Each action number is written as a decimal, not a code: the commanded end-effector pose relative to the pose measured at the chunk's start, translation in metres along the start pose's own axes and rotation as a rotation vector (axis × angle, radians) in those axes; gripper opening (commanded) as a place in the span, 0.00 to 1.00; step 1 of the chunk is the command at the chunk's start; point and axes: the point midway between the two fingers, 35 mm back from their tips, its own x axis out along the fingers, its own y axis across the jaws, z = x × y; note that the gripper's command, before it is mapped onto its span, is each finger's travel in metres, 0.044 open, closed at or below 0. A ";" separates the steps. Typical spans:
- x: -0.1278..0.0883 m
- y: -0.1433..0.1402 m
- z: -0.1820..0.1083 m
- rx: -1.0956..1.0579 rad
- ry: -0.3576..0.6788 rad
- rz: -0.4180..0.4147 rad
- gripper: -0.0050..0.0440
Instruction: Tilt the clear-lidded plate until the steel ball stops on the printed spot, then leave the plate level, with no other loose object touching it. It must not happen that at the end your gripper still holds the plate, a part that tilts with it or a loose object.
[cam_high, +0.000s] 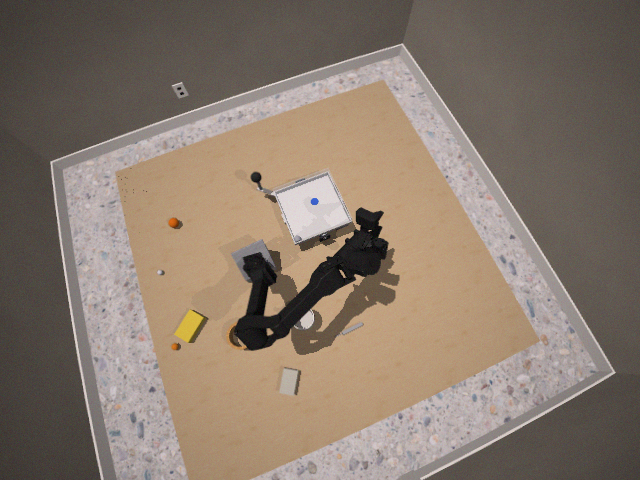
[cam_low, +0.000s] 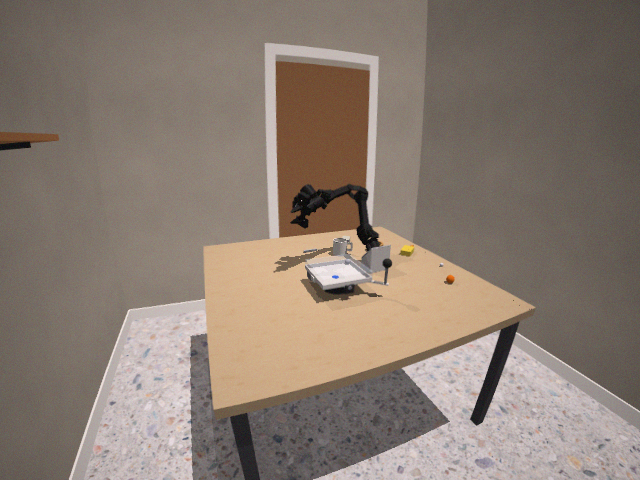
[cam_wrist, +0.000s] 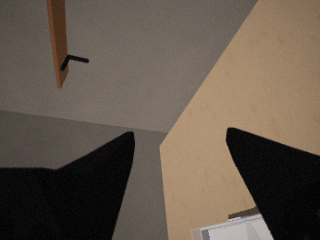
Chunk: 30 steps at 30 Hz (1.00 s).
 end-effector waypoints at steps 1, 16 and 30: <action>0.017 0.017 -0.023 0.052 0.108 -0.001 0.71; 0.053 0.065 -0.117 0.202 0.441 -0.114 0.71; 0.058 0.100 -0.222 0.269 0.687 -0.341 0.71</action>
